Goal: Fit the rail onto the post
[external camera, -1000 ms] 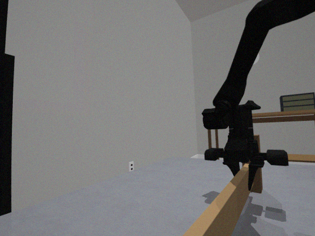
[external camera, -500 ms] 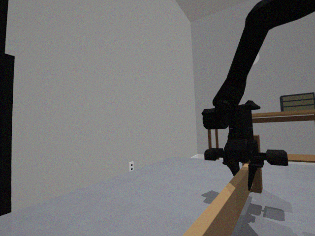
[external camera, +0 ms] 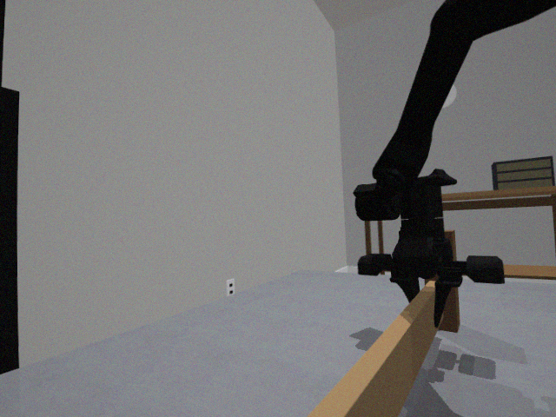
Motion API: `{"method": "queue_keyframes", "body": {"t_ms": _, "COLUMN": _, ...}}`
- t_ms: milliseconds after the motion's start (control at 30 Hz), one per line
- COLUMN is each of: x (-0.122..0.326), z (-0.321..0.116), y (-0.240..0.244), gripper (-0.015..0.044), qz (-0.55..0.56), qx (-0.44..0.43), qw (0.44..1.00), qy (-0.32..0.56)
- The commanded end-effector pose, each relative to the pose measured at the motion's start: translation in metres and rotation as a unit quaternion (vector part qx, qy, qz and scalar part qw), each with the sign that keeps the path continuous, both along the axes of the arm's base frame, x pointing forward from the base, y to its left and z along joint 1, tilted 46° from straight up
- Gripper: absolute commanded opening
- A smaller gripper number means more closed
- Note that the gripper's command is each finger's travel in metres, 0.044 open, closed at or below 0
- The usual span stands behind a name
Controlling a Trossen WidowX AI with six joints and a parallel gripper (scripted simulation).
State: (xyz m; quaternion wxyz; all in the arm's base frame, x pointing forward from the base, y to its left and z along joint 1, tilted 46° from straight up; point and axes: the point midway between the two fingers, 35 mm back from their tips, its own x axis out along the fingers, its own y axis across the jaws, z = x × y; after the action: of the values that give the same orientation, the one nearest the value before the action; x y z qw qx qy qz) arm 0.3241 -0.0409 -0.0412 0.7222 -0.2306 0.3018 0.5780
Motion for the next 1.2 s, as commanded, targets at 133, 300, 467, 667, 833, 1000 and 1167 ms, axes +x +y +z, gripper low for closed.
{"method": "queue_keyframes", "body": {"t_ms": 133, "x": -0.0002, "z": -0.0017, "y": -0.0037, "gripper": 0.0000, "qz": -0.003, "qx": -0.002, "qw": 1.000, "qy": -0.004}}
{"method": "queue_keyframes", "body": {"t_ms": 300, "x": -0.0010, "z": -0.0026, "y": -0.0046, "gripper": 0.0000, "qz": -0.003, "qx": -0.002, "qw": 1.000, "qy": -0.004}}
{"method": "queue_keyframes", "body": {"t_ms": 467, "x": -0.0014, "z": -0.0031, "y": -0.0057, "gripper": 0.0000, "qz": -0.003, "qx": -0.002, "qw": 1.000, "qy": -0.004}}
{"method": "queue_keyframes", "body": {"t_ms": 667, "x": -0.0017, "z": -0.0036, "y": -0.0074, "gripper": 0.0000, "qz": -0.003, "qx": -0.002, "qw": 1.000, "qy": -0.004}}
{"method": "queue_keyframes", "body": {"t_ms": 833, "x": -0.0019, "z": -0.0041, "y": -0.0089, "gripper": 0.0000, "qz": -0.003, "qx": -0.002, "qw": 1.000, "qy": -0.004}}
{"method": "queue_keyframes", "body": {"t_ms": 1000, "x": -0.0017, "z": -0.0046, "y": -0.0104, "gripper": 0.0000, "qz": -0.003, "qx": -0.002, "qw": 1.000, "qy": -0.004}}
{"method": "queue_keyframes", "body": {"t_ms": 1167, "x": -0.0015, "z": -0.0051, "y": -0.0119, "gripper": 0.0000, "qz": -0.003, "qx": -0.002, "qw": 1.000, "qy": -0.004}}
